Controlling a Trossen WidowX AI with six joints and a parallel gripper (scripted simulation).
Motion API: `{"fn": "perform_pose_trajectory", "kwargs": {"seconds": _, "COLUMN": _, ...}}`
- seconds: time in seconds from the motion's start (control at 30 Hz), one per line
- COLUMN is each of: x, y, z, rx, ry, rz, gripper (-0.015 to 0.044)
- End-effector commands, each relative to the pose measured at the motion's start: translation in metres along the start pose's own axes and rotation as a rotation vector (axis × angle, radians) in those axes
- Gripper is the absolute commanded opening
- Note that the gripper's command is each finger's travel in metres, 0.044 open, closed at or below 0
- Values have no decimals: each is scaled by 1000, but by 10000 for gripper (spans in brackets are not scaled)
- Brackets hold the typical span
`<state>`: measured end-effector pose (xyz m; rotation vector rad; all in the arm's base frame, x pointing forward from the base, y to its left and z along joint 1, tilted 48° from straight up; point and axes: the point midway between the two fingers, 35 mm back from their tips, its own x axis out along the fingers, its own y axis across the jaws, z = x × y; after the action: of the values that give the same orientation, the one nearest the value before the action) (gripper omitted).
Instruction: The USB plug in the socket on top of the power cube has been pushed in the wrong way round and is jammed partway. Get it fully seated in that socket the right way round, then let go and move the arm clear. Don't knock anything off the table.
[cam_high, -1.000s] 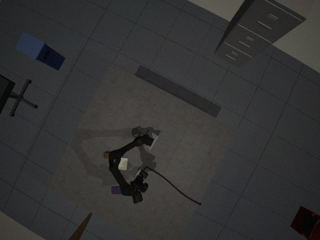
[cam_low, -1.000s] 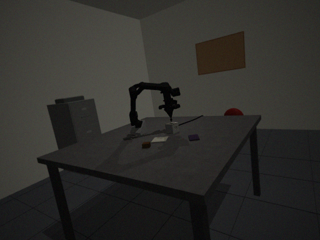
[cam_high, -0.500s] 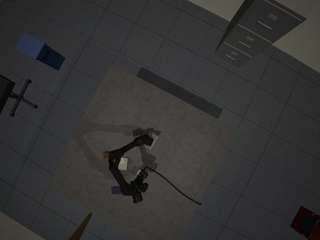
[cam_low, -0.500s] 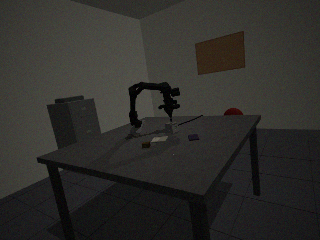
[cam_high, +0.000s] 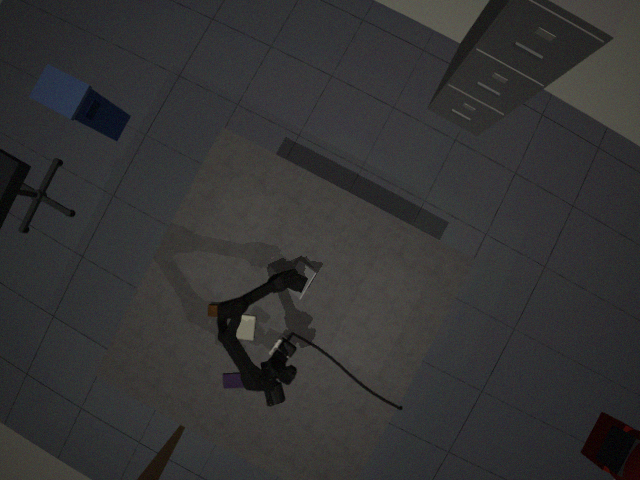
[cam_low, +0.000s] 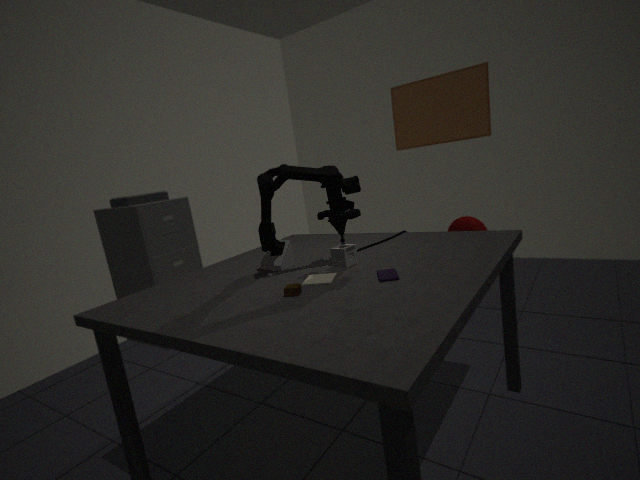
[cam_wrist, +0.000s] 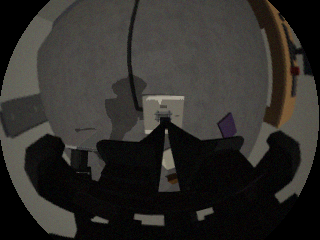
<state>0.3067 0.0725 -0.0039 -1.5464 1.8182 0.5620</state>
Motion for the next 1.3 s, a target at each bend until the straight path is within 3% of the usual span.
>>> {"fn": "perform_pose_trajectory", "kwargs": {"seconds": 0.0, "x": 2, "y": 1, "z": 0, "rx": -4, "ry": 0, "rz": 5, "gripper": 0}}
{"fn": "perform_pose_trajectory", "kwargs": {"seconds": 1.27, "x": 6, "y": 1, "z": 0, "rx": -4, "ry": 0, "rz": 5, "gripper": 0}}
